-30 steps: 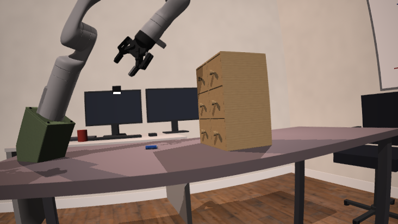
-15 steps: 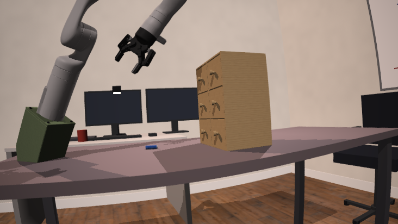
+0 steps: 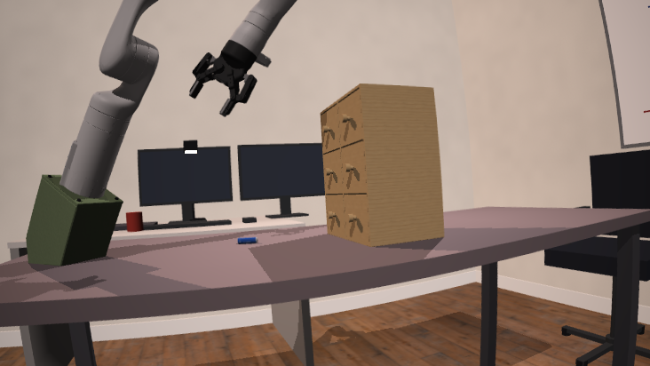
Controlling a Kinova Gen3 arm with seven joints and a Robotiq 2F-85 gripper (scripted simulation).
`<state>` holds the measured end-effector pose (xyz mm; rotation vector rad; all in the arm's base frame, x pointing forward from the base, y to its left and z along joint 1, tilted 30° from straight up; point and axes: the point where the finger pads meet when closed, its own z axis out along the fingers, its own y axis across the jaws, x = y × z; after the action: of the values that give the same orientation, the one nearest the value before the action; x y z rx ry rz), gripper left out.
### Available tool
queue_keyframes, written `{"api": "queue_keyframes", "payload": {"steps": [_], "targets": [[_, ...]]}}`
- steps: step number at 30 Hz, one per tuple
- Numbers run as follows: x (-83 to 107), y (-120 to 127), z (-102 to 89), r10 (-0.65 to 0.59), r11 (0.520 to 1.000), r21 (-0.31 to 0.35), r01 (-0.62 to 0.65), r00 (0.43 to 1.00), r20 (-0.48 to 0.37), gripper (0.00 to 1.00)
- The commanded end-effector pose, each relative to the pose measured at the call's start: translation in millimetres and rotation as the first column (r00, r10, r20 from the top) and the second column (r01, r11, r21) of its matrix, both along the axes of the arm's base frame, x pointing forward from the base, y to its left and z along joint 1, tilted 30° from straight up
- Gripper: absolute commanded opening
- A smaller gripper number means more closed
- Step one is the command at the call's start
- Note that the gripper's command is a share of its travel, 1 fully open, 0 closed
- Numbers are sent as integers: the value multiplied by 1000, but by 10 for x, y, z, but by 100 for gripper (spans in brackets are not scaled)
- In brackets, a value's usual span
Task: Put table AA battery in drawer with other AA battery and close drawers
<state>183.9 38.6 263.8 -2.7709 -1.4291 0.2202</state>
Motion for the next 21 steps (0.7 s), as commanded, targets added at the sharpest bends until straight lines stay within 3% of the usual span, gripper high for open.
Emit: {"api": "queue_keyframes", "payload": {"steps": [1, 21], "targets": [[0, 2, 9, 2, 1000, -7, -2, 1000, 6, 100], [48, -24, 186, 130, 990, -71, -124, 989, 76, 100]]}}
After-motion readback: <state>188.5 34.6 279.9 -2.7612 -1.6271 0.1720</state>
